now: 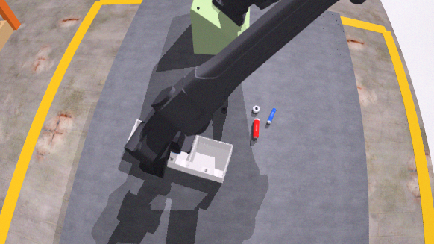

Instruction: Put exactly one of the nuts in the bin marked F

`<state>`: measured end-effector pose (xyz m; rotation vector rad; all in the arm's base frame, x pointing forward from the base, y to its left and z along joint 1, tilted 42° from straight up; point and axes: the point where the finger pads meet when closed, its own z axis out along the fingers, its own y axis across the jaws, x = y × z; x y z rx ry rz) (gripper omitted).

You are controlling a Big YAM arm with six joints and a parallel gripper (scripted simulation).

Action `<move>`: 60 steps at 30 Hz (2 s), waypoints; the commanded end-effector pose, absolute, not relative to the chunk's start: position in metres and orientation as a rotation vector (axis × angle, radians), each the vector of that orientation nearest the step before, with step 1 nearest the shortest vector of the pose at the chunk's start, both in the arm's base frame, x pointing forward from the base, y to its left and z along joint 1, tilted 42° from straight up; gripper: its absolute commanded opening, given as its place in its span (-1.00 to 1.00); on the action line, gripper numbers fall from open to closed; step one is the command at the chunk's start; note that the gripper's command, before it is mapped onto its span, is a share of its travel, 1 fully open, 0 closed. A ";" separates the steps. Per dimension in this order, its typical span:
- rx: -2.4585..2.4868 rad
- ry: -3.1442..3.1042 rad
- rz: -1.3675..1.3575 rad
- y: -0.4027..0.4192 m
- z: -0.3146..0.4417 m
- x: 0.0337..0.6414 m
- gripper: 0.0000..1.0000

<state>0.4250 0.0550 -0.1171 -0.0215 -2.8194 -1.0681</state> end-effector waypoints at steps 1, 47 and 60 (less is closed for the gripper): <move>-0.017 -2.858 -1.073 0.059 -0.105 0.435 -0.83; -0.054 -2.871 -1.078 0.037 -0.104 0.452 -0.83; -0.052 -2.863 -1.077 0.037 -0.108 0.451 -0.83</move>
